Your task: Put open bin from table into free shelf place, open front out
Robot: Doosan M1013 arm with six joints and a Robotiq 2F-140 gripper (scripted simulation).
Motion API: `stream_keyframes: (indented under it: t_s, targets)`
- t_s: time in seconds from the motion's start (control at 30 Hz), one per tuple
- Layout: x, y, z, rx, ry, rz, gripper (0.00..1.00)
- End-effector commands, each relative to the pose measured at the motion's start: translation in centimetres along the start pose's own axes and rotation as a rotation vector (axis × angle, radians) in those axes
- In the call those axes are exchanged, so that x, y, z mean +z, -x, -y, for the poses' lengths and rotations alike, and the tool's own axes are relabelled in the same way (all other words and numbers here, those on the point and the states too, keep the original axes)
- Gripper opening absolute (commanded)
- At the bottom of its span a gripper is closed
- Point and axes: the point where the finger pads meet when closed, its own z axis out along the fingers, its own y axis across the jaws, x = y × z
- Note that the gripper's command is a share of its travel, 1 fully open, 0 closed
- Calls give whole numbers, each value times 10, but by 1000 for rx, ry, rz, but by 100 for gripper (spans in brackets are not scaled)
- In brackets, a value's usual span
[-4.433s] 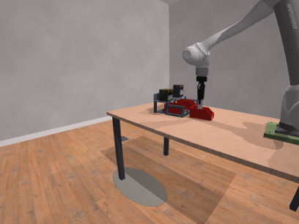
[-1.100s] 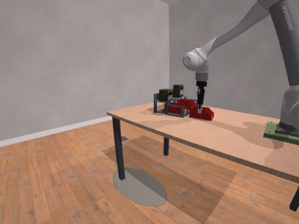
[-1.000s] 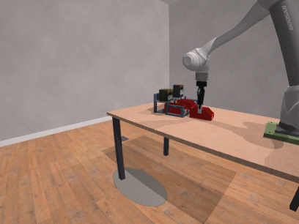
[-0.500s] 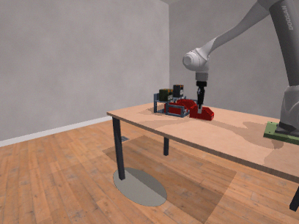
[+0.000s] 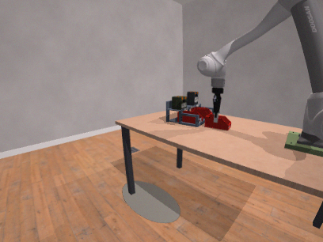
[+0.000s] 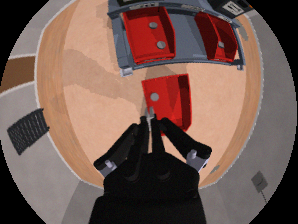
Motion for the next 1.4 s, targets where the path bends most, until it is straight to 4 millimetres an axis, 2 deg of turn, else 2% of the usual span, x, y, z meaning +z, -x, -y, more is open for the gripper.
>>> stream_keyframes:
  t_s: [0.0,0.77,1.37]
  targets:
    - [5,4,-3,-3,4,3,0]
    - [3,4,-3,-2,4,3,0]
    - [-11,4,-3,-2,4,3,0]
